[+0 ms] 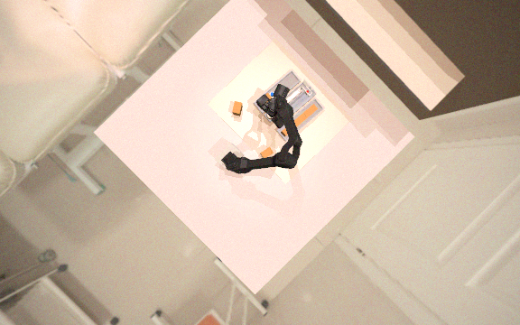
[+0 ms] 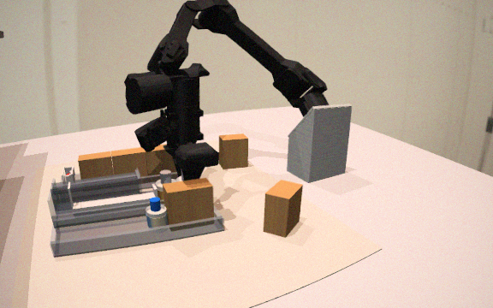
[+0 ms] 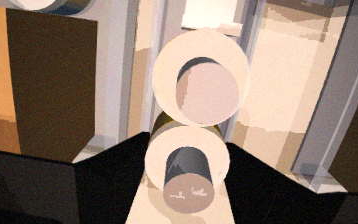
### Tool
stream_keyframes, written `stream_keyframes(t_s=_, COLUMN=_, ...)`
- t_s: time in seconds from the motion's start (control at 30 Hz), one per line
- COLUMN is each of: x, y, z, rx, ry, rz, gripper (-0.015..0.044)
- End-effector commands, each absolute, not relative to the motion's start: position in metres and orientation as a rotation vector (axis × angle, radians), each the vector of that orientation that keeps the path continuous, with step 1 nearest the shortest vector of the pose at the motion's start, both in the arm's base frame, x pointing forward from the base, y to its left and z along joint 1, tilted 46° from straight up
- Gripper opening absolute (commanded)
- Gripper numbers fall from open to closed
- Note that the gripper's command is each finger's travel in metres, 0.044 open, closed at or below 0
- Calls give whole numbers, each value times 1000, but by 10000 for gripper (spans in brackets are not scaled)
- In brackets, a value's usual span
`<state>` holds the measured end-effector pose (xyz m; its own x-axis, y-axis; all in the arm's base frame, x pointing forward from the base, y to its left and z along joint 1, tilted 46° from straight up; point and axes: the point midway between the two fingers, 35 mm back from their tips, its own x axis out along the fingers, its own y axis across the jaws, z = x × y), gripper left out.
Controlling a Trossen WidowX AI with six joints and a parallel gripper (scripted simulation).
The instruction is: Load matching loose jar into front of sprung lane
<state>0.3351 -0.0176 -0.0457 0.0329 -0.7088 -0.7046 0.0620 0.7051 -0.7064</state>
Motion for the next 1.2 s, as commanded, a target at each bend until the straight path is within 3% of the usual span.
stream_keyframes(t_s=0.0, x=335, y=-19, z=-45, rx=-568, ry=1415, rz=-659, gripper=0)
stream_keyframes(t_s=0.47, x=334, y=-17, z=-46, rx=-568, ry=1416, rz=-659, gripper=0)
stream_keyframes(t_s=0.83, x=334, y=-17, z=-46, rx=-568, ry=1416, rz=-659, gripper=289)
stream_keyframes(t_s=1.17, x=334, y=-3, z=-32, rx=-567, ry=1416, rz=-659, gripper=293)
